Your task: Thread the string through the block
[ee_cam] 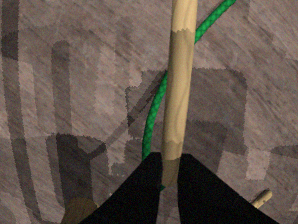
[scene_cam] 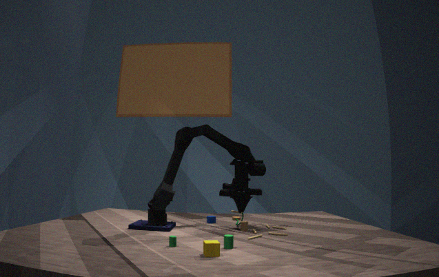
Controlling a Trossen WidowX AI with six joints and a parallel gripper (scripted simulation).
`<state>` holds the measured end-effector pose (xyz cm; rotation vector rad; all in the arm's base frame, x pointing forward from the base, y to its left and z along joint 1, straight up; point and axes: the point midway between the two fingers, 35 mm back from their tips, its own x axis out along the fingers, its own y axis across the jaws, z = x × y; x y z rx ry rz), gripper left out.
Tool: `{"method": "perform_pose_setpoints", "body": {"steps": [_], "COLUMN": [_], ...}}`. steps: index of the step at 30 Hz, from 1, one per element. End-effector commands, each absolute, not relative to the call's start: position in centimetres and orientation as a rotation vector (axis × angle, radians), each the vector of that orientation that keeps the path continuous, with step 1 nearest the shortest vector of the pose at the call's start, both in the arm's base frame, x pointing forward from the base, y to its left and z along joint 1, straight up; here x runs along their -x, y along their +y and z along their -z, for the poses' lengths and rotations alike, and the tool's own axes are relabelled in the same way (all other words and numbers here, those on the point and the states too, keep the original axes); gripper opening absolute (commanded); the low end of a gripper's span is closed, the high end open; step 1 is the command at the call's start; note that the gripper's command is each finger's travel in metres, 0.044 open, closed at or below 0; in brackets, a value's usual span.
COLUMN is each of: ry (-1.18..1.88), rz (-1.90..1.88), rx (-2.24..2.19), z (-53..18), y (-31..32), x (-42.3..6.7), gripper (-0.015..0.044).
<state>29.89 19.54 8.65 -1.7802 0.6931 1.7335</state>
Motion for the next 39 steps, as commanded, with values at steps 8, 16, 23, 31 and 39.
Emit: {"method": "perform_pose_setpoints", "body": {"steps": [8,16,23,31,39], "ry": [0.689,0.689,0.689,0.690,0.691], "rz": [-1.737,-1.736,-1.735,-1.734,-1.732], "rx": [1.778,1.780,1.783,1.785,1.788], "z": [-8.7,-8.7,-8.7,-8.8,-8.5], "y": [18.5,17.8,17.1,16.3,16.3], "x": [-31.0,-31.7,-32.3,-33.0,-32.7], "gripper": [0.0000,0.0000,0.0000,0.0000,0.0000]}}
